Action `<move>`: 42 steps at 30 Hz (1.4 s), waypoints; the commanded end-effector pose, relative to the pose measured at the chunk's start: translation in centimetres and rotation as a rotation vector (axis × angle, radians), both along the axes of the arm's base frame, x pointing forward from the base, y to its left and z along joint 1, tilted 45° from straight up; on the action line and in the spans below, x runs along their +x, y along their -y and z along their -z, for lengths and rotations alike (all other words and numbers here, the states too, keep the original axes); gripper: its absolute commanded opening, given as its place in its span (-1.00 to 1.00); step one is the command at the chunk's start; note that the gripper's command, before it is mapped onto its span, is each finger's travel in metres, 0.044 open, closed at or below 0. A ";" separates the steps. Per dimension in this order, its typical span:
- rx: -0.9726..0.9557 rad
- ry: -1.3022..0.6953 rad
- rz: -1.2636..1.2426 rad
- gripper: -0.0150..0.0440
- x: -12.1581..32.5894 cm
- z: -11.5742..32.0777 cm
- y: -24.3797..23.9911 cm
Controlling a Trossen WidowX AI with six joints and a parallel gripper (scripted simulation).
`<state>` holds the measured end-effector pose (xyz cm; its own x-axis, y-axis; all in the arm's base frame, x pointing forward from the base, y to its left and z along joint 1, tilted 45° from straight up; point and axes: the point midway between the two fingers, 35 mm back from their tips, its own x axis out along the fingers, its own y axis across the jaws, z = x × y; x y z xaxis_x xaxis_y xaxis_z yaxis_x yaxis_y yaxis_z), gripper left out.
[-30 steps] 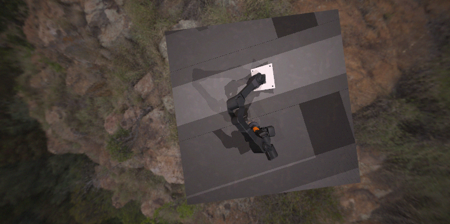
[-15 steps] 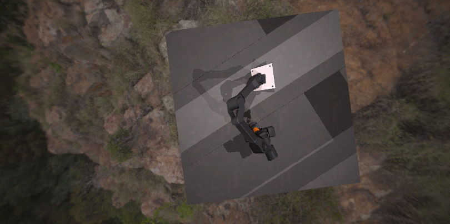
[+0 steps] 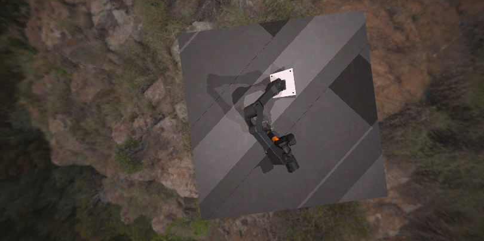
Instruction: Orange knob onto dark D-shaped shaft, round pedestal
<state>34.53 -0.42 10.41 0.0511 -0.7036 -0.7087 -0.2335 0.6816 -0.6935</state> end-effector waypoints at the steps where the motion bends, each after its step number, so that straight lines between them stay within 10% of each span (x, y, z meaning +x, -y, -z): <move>1: -0.006 -0.056 -0.069 -0.49 -0.3 -0.4 -0.2; 42: -0.011 -0.116 -0.129 -0.49 -0.3 -0.3 -0.1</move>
